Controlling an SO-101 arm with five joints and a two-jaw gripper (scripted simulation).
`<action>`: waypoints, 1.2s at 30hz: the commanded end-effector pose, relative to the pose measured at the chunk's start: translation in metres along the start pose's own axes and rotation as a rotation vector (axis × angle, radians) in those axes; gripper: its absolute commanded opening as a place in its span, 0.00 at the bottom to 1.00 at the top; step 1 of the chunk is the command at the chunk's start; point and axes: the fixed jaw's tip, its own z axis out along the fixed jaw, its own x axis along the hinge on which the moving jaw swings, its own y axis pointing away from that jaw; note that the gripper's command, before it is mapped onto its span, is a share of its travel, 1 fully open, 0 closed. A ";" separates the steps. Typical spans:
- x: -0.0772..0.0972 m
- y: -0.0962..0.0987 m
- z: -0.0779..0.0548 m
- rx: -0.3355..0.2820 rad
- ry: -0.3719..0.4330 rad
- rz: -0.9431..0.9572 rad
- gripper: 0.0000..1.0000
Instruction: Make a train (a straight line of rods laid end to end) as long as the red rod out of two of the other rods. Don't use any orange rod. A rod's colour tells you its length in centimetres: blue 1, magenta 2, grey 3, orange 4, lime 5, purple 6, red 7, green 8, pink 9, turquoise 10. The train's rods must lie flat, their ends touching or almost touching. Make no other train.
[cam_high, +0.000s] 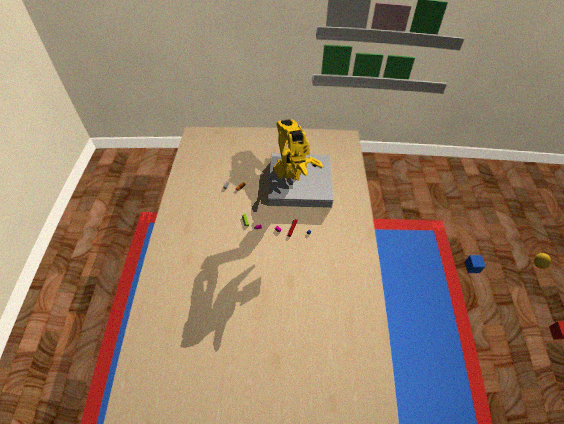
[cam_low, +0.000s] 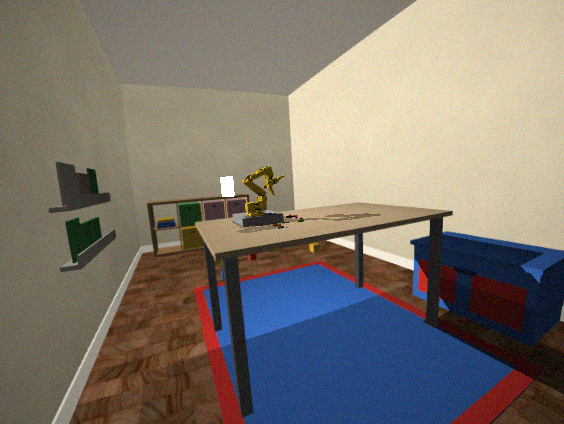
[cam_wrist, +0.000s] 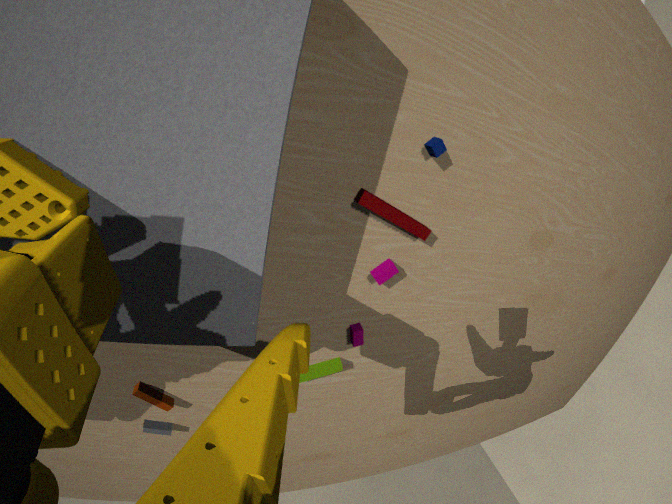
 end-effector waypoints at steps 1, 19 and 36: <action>0.002 0.004 0.002 -0.019 0.003 0.003 1.00; 0.002 0.004 0.002 -0.019 0.005 0.008 1.00; 0.050 0.012 -0.001 -0.014 0.118 0.396 1.00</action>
